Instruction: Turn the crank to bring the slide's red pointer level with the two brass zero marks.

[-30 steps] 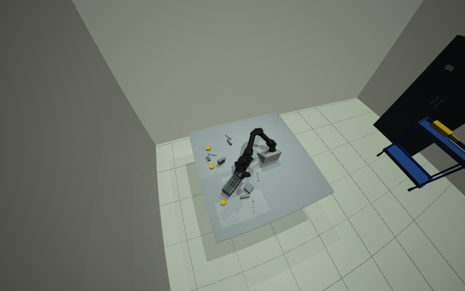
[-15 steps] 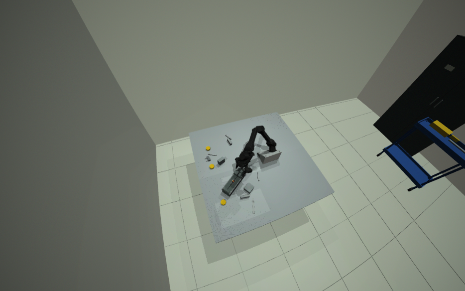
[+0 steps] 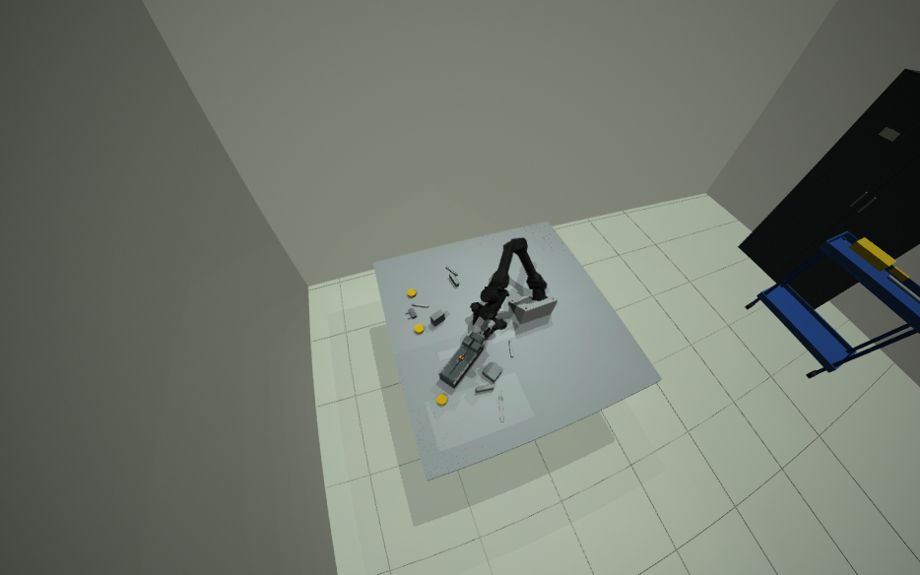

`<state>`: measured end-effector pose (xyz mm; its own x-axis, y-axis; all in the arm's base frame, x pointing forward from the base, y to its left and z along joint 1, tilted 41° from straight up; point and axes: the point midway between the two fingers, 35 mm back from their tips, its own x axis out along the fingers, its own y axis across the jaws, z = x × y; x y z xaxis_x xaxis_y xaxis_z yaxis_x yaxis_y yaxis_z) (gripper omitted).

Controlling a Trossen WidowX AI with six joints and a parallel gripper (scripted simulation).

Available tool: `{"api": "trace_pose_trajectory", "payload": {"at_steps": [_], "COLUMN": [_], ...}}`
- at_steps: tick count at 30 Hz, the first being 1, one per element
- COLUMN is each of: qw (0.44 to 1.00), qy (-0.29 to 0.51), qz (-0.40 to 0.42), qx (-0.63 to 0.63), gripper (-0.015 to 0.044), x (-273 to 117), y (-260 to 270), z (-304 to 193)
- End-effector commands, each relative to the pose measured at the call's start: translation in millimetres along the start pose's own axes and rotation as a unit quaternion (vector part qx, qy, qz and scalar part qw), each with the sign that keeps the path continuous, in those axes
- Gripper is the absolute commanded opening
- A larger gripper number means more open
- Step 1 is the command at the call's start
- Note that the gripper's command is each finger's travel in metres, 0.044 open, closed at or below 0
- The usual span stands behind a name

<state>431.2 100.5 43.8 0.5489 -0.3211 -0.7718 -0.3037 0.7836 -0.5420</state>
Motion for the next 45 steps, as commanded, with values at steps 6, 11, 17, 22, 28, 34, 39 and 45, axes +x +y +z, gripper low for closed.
{"api": "trace_pose_trajectory", "payload": {"at_steps": [6, 11, 17, 22, 28, 34, 39, 45], "qw": [0.998, 0.997, 0.997, 0.997, 0.997, 0.997, 0.997, 0.997], "qy": [-0.019, -0.022, -0.022, -0.022, -0.022, -0.022, -0.022, -0.022], "qz": [0.023, 0.026, 0.026, 0.025, 0.025, 0.025, 0.025, 0.025], "qx": [-0.055, -0.064, -0.064, -0.064, -0.064, -0.064, -0.064, -0.064], "gripper": [0.0440, 0.0440, 0.0440, 0.0440, 0.0440, 0.0440, 0.0440, 0.0440], "x": [-21.1, -23.5, -2.2, 15.0, 20.5, 28.3, 34.5, 41.7], "y": [0.7, 1.1, -0.4, -1.8, -2.3, -2.8, -3.2, -3.8], "z": [-31.7, -37.9, -55.3, -72.7, -77.5, -83.5, -88.7, -95.1]}}
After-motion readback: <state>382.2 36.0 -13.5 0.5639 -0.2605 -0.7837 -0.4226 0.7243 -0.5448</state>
